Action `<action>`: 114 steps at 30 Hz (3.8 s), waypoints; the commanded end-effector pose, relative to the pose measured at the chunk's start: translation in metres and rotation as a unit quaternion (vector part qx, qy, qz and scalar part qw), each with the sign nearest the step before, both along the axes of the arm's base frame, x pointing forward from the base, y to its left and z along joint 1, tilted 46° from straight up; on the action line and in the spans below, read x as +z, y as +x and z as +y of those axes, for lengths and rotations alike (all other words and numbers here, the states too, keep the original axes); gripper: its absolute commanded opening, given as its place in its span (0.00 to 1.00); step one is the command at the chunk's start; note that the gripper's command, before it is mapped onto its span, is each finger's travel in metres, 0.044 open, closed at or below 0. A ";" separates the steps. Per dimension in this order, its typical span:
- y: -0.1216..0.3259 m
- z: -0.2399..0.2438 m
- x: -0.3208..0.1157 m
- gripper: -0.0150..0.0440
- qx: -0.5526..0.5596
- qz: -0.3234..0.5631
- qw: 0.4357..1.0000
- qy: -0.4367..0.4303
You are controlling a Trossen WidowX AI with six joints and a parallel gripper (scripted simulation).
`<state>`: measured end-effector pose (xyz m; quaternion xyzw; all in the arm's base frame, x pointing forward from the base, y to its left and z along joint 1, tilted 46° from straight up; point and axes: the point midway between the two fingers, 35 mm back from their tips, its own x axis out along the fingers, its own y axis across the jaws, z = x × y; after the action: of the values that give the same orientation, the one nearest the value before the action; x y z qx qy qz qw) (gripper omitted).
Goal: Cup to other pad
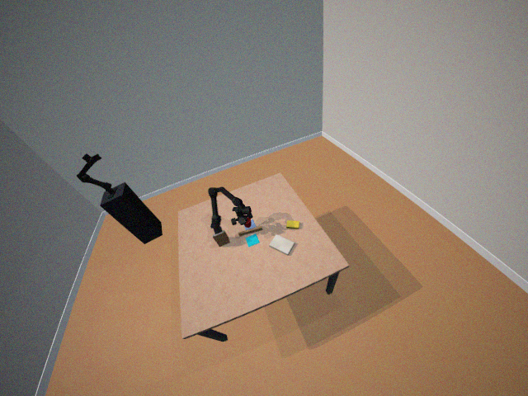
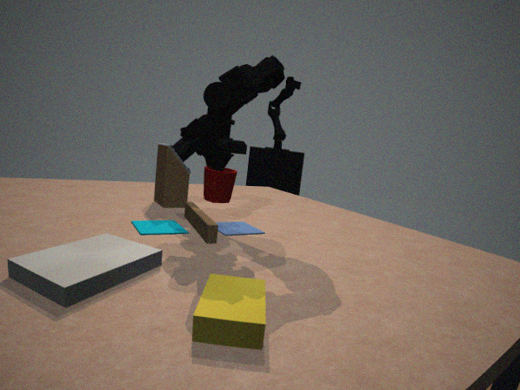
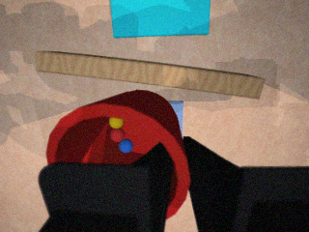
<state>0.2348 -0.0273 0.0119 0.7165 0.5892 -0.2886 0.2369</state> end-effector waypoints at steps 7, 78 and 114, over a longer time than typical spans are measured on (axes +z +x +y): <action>-0.005 -0.015 -0.015 0.25 0.002 -0.001 1.000 -0.004; -0.029 -0.063 -0.111 0.25 0.003 -0.001 1.000 -0.006; -0.025 -0.045 -0.131 0.39 0.005 -0.003 1.000 -0.009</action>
<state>0.2093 -0.0720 -0.1189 0.7123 0.5896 -0.2907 0.2459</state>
